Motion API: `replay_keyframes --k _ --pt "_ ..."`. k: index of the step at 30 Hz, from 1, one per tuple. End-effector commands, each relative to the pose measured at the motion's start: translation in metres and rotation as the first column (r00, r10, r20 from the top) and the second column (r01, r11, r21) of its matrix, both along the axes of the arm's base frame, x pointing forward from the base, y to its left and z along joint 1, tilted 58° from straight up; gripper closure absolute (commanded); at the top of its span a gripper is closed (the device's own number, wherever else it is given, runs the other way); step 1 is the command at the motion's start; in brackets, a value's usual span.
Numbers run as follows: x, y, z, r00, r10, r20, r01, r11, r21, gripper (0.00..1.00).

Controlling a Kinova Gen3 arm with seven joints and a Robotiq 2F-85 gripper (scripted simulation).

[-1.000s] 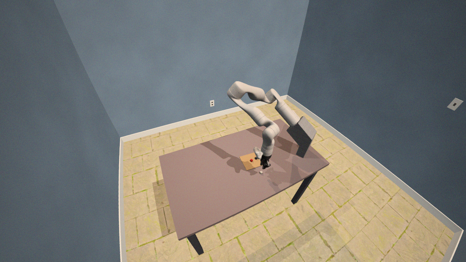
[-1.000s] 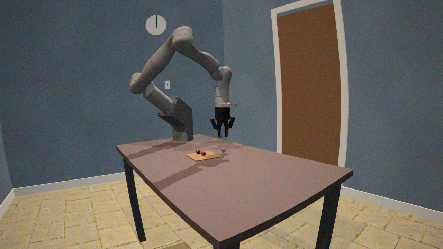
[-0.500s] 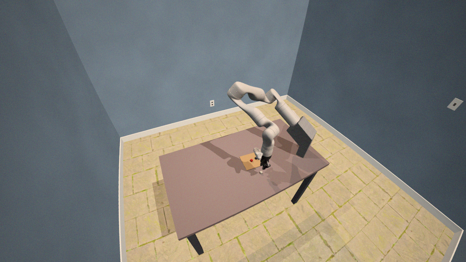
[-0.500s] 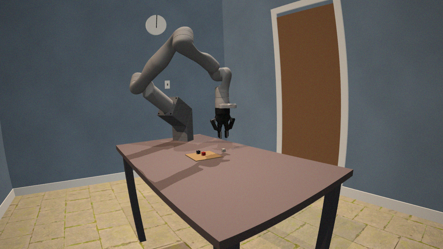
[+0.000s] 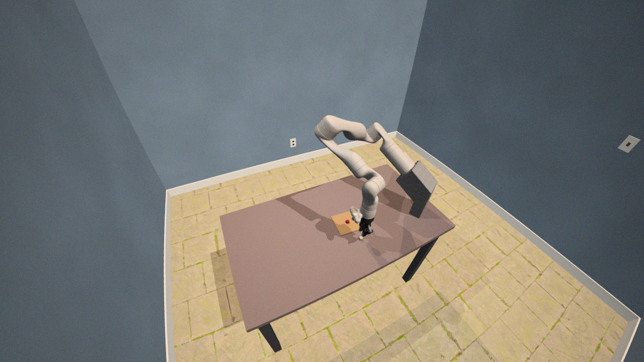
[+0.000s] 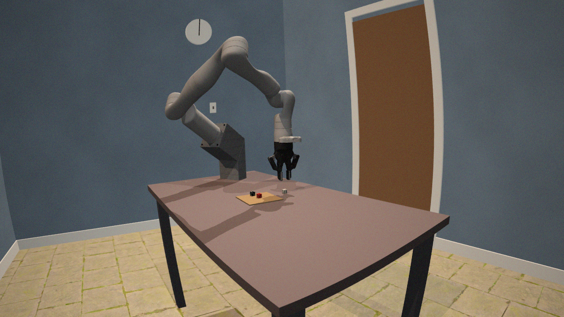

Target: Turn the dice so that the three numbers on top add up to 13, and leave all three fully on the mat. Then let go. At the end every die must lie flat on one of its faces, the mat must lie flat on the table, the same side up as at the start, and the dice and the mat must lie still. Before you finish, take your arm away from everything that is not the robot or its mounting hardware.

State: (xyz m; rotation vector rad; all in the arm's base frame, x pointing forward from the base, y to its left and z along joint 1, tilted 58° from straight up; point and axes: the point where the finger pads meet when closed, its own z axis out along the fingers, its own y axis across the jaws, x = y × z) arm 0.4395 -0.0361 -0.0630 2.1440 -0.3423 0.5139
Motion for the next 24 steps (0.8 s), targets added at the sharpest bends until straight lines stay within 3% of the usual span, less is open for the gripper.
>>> replay_keyframes --k 1,24 --pt "0.001 -0.007 -0.004 1.0 -0.002 0.005 0.002 1.0 -0.001 0.69" --pt "0.006 -0.025 -0.015 1.0 -0.002 0.005 0.002 1.0 -0.001 0.69"
